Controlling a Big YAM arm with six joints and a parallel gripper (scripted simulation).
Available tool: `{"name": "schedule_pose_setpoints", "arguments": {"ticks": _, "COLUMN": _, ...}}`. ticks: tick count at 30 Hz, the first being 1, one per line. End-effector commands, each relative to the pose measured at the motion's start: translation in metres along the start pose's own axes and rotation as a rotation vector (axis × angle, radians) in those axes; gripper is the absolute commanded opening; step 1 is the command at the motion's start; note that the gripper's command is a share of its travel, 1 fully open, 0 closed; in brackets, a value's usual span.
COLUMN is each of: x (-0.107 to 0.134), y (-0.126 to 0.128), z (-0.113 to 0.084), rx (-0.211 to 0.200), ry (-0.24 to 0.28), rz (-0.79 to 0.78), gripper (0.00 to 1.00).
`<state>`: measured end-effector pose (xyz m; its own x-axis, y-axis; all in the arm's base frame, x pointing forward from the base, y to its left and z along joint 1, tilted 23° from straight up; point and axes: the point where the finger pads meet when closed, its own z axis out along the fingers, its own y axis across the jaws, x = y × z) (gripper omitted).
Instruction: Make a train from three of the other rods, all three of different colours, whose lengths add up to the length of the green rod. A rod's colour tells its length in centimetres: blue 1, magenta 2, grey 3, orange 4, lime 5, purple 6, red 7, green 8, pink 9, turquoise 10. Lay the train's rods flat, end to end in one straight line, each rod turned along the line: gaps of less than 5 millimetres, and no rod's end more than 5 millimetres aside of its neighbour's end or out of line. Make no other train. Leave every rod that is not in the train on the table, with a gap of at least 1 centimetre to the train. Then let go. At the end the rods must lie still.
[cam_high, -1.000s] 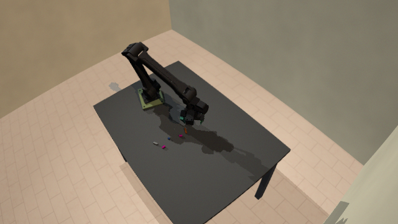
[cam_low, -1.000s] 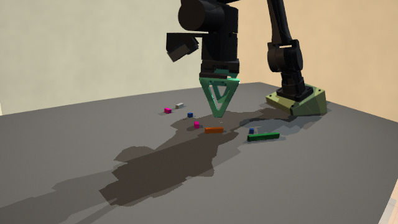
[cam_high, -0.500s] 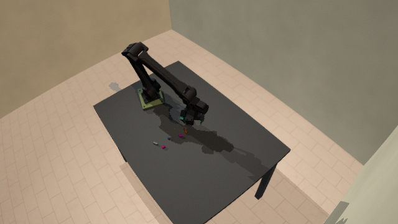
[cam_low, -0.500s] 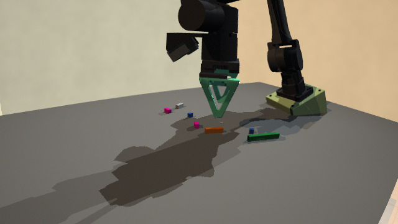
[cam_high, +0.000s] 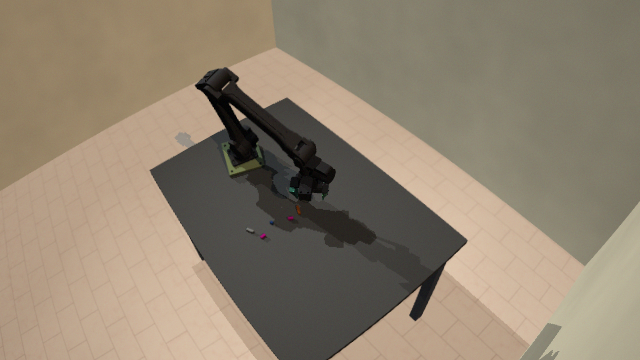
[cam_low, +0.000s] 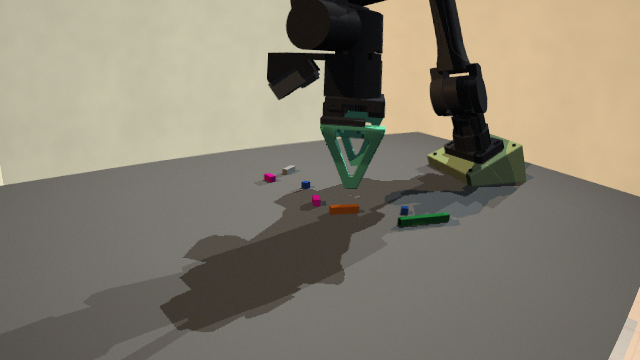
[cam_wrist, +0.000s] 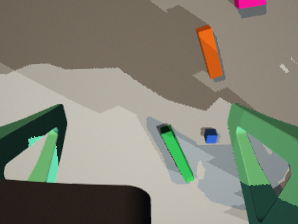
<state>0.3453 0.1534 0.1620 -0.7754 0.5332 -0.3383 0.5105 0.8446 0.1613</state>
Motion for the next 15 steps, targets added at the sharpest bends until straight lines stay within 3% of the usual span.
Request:
{"name": "schedule_pose_setpoints", "arguments": {"ticks": 1, "x": -0.025, "y": 0.019, "z": -0.028, "rx": -0.062, "ry": -0.045, "rz": 0.016, "gripper": 1.00}}
{"name": "schedule_pose_setpoints", "arguments": {"ticks": 5, "x": -0.032, "y": 0.012, "z": -0.030, "rx": -0.069, "ry": -0.048, "rz": -0.042, "gripper": 1.00}}
{"name": "schedule_pose_setpoints", "arguments": {"ticks": 7, "x": -0.026, "y": -0.009, "z": -0.014, "rx": -0.033, "ry": -0.026, "rz": -0.111, "gripper": 1.00}}
{"name": "schedule_pose_setpoints", "arguments": {"ticks": 9, "x": -0.031, "y": -0.021, "z": -0.011, "rx": -0.028, "ry": -0.024, "rz": -0.193, "gripper": 1.00}}
{"name": "schedule_pose_setpoints", "arguments": {"ticks": 15, "x": -0.033, "y": -0.028, "z": -0.001, "rx": -0.007, "ry": -0.005, "rz": -0.246, "gripper": 1.00}}
